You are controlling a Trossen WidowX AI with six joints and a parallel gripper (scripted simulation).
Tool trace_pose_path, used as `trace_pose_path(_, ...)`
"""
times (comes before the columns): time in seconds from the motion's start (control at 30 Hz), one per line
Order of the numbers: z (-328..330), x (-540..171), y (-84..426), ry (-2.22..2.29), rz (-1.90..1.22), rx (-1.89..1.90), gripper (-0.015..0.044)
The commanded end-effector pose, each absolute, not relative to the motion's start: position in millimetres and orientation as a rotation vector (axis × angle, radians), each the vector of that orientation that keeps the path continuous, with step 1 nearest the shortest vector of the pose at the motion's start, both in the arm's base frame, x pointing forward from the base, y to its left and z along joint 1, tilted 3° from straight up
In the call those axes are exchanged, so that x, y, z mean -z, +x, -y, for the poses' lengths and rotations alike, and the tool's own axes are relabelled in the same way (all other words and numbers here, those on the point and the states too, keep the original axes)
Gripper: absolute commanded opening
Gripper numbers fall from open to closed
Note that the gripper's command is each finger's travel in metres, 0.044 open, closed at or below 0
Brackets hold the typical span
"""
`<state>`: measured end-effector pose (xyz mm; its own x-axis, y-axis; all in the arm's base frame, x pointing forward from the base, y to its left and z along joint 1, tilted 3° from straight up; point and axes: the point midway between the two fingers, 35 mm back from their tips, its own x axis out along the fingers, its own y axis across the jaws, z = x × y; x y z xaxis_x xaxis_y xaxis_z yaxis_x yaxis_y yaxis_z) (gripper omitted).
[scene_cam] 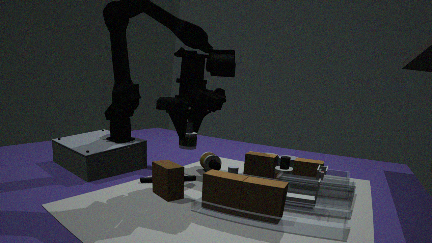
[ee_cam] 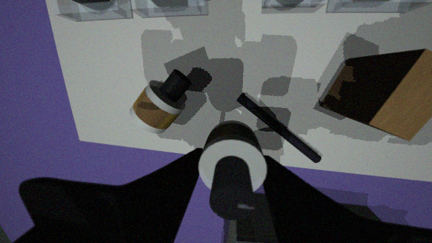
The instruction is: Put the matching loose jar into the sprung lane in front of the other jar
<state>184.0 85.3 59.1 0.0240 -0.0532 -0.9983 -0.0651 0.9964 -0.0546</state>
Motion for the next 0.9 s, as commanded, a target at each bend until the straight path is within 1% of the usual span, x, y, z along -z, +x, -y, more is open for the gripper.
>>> trace_pose_path(0.0, -84.1, -85.2, 178.1, -0.086, -1.545, -0.008, 0.0)
trace_pose_path(0.3, -82.4, -84.1, 186.3, -0.093, -1.542, -0.012, 0.0)
trace_pose_path(0.87, -58.9, -57.1, 260.1, -0.128, -1.536, -0.041, 0.0)
